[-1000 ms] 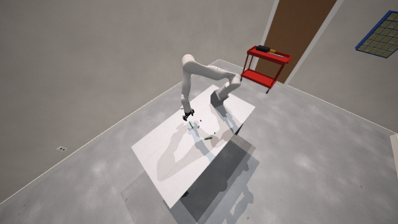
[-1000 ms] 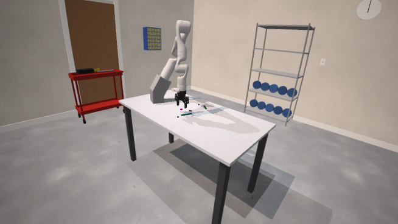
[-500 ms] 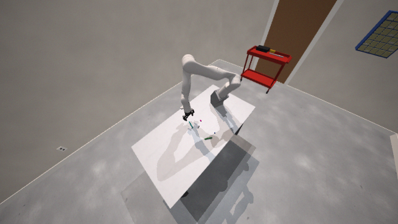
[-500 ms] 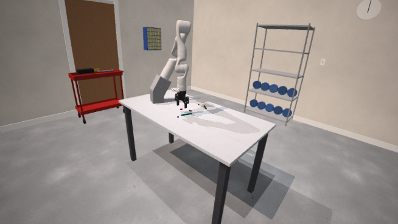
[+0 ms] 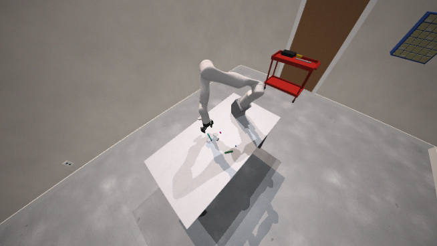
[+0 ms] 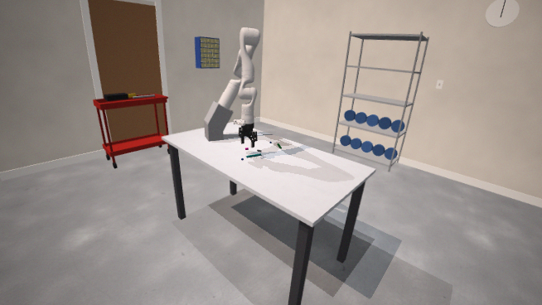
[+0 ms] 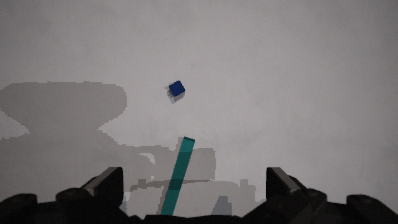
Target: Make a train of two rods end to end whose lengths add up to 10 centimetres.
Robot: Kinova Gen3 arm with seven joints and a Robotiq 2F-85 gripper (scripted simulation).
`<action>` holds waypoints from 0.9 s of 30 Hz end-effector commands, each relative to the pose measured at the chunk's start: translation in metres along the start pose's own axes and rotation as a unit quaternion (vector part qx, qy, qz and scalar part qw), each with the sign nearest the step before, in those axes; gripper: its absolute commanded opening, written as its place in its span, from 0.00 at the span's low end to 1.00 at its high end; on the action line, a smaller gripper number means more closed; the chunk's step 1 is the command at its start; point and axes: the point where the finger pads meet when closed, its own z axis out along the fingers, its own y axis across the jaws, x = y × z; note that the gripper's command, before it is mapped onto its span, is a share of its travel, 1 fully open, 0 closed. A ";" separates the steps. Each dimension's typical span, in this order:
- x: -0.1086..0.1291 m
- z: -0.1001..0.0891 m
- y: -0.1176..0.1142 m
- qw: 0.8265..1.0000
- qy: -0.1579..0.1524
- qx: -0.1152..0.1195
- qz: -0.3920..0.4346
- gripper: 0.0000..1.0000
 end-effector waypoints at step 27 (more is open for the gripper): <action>-0.103 0.006 -0.039 0.934 -0.057 0.040 0.351 1.00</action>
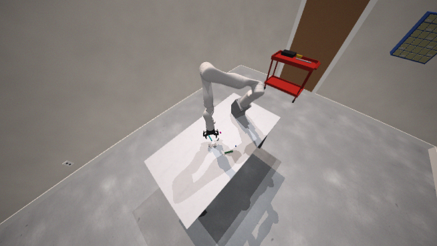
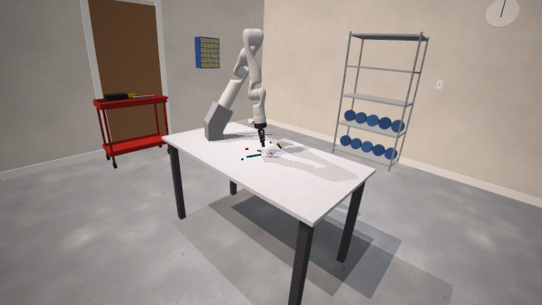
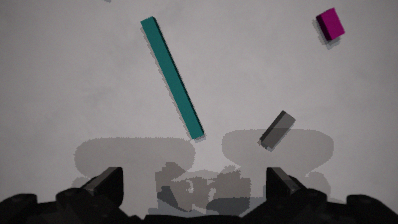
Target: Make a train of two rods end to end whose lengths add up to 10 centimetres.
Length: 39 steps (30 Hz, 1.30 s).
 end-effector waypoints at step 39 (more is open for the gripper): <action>-0.067 0.000 0.137 0.727 0.047 0.021 0.685 1.00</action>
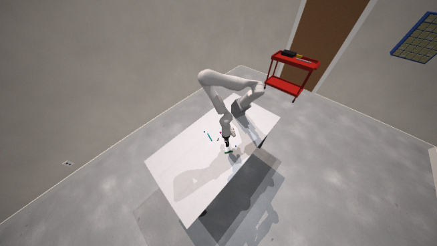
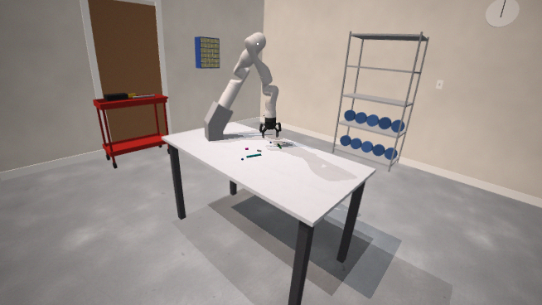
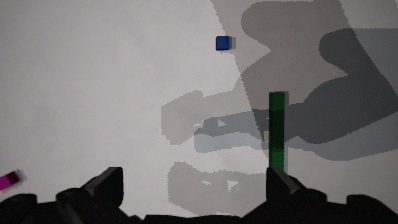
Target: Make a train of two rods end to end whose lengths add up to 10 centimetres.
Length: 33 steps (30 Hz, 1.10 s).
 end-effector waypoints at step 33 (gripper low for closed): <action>0.023 -0.003 -0.005 0.996 0.010 0.022 0.081 1.00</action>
